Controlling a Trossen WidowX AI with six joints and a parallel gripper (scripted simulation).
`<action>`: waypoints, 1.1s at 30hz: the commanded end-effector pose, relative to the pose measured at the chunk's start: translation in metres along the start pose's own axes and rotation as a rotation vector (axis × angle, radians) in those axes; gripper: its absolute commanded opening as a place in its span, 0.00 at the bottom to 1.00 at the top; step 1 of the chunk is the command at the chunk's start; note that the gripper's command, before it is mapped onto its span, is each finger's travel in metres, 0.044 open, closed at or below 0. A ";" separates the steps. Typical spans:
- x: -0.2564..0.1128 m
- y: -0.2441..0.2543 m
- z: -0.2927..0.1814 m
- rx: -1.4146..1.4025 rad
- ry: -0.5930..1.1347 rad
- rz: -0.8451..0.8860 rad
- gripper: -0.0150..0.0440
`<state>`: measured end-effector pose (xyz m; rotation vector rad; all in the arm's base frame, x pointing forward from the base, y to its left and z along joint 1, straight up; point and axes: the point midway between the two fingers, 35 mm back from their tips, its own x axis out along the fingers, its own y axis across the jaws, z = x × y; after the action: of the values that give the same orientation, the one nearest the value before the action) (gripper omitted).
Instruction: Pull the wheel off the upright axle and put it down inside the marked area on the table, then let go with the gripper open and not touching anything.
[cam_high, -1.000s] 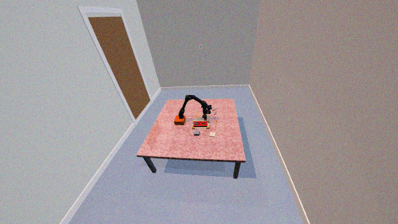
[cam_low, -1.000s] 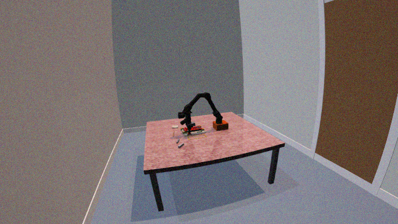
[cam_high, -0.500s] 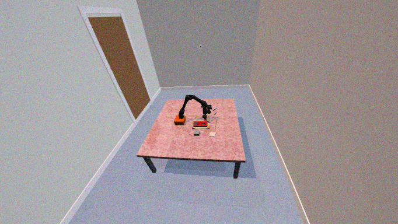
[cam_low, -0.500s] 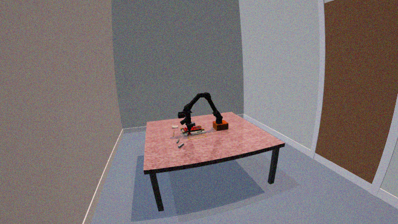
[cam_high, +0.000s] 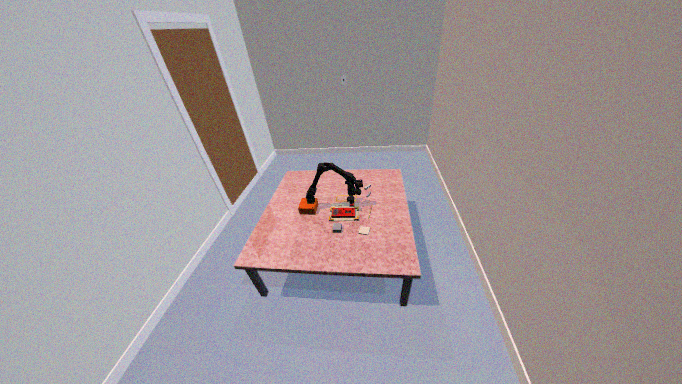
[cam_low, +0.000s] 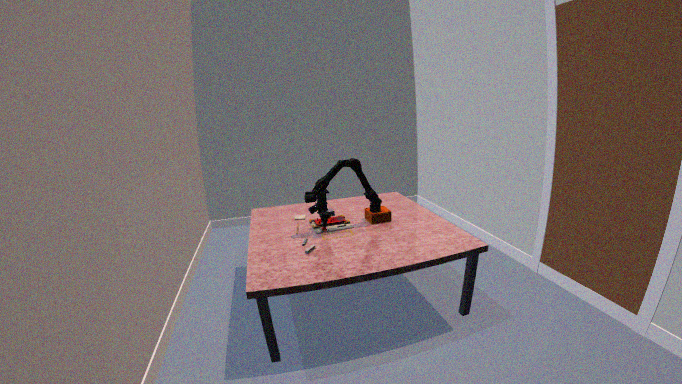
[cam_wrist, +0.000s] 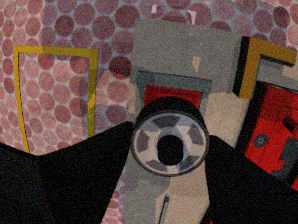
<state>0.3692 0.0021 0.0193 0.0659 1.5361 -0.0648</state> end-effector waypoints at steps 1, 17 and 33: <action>-0.006 0.000 0.000 0.000 -0.005 0.001 0.25; -0.011 0.000 0.000 0.001 -0.004 0.001 0.25; -0.016 0.000 0.000 0.001 -0.004 0.000 0.25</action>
<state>0.3687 0.0021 0.0313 0.0658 1.5378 -0.0648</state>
